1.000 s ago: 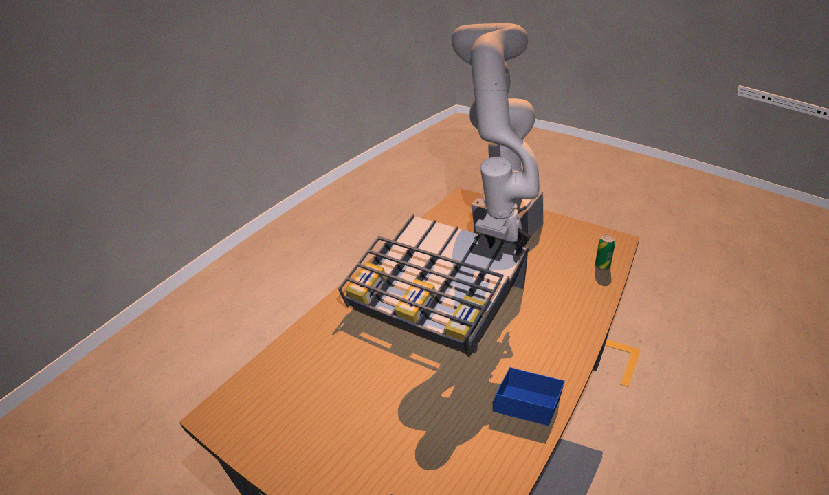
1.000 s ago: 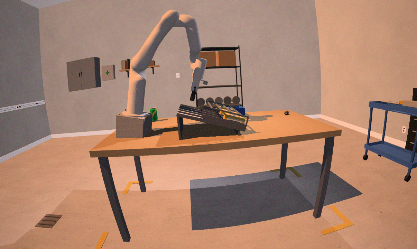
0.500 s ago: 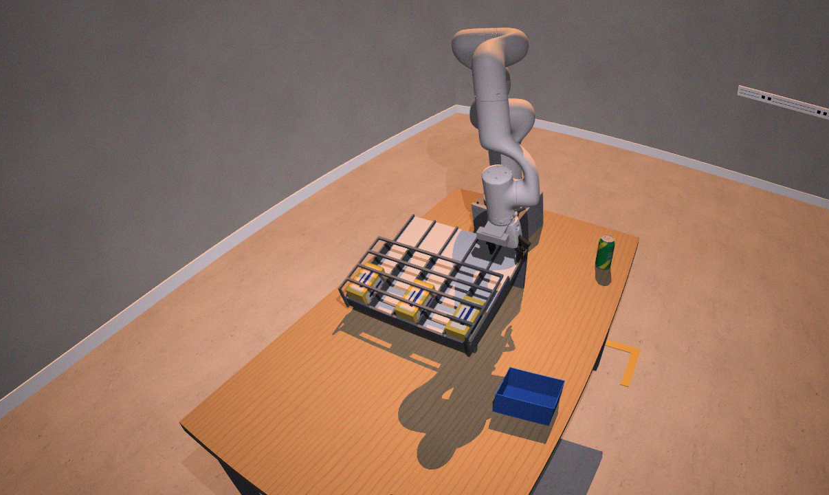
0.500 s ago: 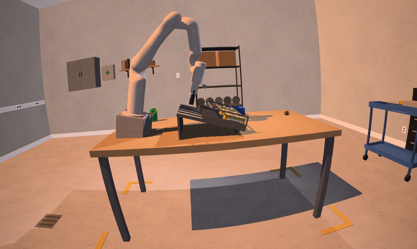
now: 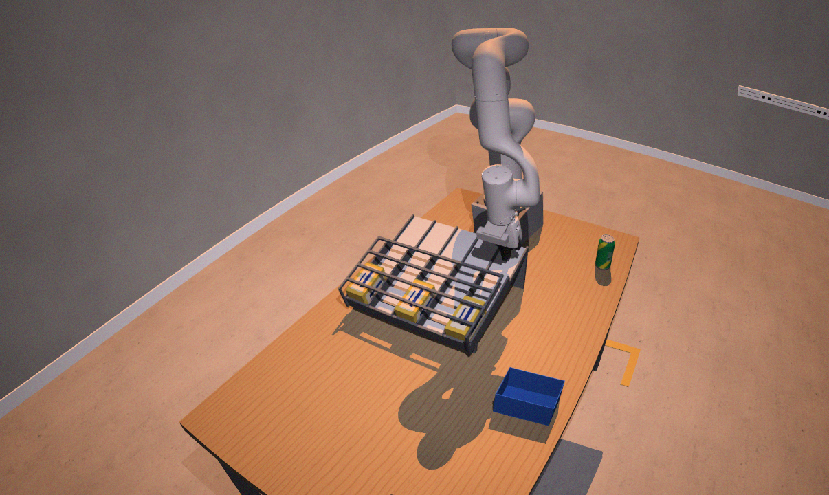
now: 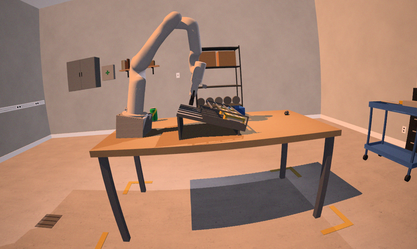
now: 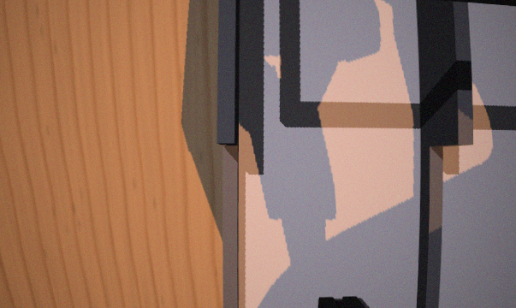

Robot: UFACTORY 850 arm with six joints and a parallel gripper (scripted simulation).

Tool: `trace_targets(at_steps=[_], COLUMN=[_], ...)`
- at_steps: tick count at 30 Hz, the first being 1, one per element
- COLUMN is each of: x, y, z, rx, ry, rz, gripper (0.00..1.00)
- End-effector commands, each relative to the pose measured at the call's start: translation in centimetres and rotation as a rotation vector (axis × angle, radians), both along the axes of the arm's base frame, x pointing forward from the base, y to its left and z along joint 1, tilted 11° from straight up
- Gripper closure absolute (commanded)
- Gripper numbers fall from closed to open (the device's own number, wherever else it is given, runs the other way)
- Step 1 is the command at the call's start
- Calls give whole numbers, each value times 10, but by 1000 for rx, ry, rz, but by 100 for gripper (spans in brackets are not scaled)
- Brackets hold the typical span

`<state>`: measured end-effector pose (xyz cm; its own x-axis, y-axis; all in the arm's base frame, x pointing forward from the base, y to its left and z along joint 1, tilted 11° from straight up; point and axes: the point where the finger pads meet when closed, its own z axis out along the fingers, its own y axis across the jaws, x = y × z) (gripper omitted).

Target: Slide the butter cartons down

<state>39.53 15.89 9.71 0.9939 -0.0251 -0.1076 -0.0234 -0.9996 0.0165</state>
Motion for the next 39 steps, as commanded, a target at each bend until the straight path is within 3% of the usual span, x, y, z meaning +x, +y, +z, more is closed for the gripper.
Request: trace_targets(at_steps=[1, 20, 21, 39], x=[1, 1, 1, 1], y=[0, 0, 0, 0], z=[1, 1, 1, 1], rx=[1, 1, 1, 1], ry=[-1, -1, -1, -1], rz=[0, 0, 0, 0], gripper=[100, 100, 0, 0])
